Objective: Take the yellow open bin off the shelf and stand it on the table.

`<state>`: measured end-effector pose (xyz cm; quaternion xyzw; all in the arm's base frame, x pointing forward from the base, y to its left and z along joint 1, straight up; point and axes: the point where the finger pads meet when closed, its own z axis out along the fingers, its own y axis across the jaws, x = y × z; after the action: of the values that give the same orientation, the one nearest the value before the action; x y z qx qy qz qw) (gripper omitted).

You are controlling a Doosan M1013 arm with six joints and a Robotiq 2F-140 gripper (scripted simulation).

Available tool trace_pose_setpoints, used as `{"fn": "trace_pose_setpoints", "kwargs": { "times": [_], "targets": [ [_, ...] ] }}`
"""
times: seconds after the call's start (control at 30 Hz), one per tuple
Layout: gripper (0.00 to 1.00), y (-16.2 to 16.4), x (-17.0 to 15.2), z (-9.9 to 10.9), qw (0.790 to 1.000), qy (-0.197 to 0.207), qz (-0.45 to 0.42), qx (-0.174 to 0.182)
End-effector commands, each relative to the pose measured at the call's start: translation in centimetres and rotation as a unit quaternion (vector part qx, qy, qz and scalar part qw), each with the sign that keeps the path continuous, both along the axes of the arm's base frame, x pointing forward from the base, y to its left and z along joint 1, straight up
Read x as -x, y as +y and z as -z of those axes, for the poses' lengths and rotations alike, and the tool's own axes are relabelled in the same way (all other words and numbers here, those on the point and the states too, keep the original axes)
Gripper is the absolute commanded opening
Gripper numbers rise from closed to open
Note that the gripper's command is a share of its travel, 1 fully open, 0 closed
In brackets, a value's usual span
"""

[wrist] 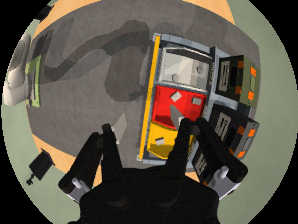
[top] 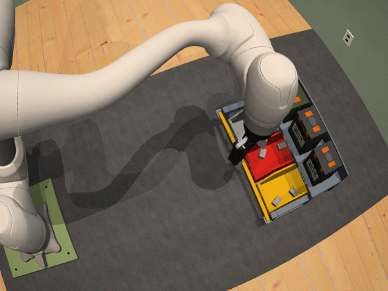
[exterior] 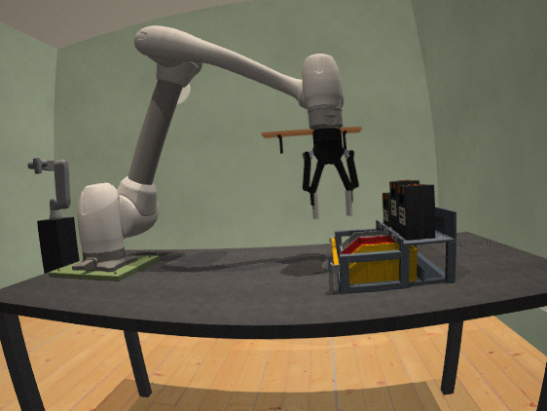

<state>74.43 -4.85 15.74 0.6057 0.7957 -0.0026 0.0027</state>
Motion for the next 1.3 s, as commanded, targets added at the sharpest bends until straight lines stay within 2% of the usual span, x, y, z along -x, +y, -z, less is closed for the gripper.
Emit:
{"fn": "trace_pose_setpoints", "kwargs": {
  "times": [0.0,0.03,1.0,1.03,1.27],
  "targets": [
    [0.57,0.0,0.0,-0.02,0.996,-0.001,0.09,0.0],
    [0.57,0.0,0.0,-0.02,0.993,-0.001,0.115,0.0],
    [0.57,0.0,0.0,-0.02,0.989,-0.001,0.146,0.0],
    [0.28,0.0,0.0,-0.02,0.989,-0.001,0.146,0.0],
    [0.28,0.0,0.0,-0.02,0.989,-0.001,0.146,0.0]
  ]
}}
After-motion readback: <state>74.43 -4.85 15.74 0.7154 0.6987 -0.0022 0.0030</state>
